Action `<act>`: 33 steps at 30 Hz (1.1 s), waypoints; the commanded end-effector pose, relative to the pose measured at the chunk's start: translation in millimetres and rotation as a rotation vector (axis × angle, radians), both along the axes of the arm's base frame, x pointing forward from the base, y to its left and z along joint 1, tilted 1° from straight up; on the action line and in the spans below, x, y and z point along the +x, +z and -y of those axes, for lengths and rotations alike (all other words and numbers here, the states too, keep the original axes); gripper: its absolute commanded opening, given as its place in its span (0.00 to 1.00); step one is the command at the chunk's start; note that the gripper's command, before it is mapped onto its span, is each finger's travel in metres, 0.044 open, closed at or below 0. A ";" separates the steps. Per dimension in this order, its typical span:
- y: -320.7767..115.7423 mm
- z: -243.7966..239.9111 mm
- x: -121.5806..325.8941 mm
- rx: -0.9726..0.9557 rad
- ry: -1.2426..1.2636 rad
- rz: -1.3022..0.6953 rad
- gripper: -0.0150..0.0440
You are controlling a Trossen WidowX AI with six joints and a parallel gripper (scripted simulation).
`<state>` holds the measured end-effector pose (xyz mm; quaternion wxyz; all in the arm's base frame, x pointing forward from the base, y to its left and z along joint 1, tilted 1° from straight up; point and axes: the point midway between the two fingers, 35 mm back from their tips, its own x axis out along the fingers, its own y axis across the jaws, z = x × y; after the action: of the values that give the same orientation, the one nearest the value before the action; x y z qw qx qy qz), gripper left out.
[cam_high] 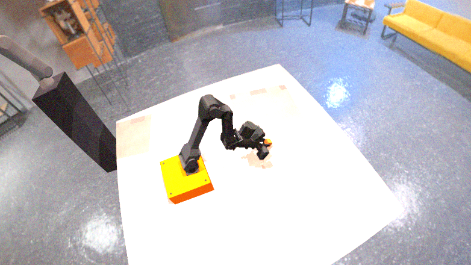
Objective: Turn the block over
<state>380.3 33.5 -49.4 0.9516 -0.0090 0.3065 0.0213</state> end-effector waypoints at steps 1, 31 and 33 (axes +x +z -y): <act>-2.5 1.7 -7.3 -0.008 -0.001 0.042 0.25; 4.1 2.4 -13.5 -0.004 -0.001 0.126 0.48; 4.1 2.4 -13.5 -0.004 -0.001 0.126 0.57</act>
<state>366.6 31.9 -45.9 0.9686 -0.0079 0.2475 0.0214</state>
